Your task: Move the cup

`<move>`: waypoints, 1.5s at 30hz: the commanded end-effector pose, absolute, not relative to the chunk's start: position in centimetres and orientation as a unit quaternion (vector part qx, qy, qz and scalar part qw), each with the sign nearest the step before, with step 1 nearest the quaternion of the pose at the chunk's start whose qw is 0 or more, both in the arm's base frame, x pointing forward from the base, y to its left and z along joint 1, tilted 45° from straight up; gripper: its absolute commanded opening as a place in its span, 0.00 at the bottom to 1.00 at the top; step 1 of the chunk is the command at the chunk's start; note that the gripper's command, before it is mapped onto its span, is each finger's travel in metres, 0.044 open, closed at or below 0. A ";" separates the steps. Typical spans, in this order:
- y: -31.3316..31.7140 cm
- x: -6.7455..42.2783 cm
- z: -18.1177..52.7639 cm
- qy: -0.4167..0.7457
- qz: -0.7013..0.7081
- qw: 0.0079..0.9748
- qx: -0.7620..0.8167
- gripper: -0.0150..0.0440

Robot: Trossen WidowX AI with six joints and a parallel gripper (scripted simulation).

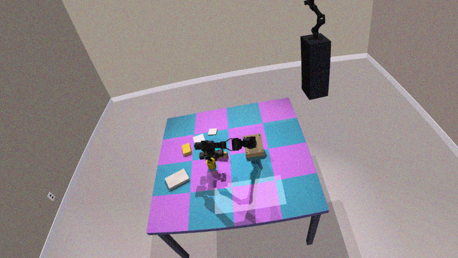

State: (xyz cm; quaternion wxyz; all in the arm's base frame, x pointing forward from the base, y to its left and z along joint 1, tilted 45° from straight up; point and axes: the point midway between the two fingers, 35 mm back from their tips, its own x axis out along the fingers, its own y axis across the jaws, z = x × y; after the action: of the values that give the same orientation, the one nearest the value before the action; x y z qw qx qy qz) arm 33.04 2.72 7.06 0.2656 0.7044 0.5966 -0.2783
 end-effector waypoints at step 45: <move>4.8 33.1 5.2 0.599 -0.278 0.263 0.704 0.25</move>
State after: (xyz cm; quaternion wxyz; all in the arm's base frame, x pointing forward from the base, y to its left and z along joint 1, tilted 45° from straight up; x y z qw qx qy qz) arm 33.14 4.81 5.12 0.2630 0.7039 0.5984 -0.2781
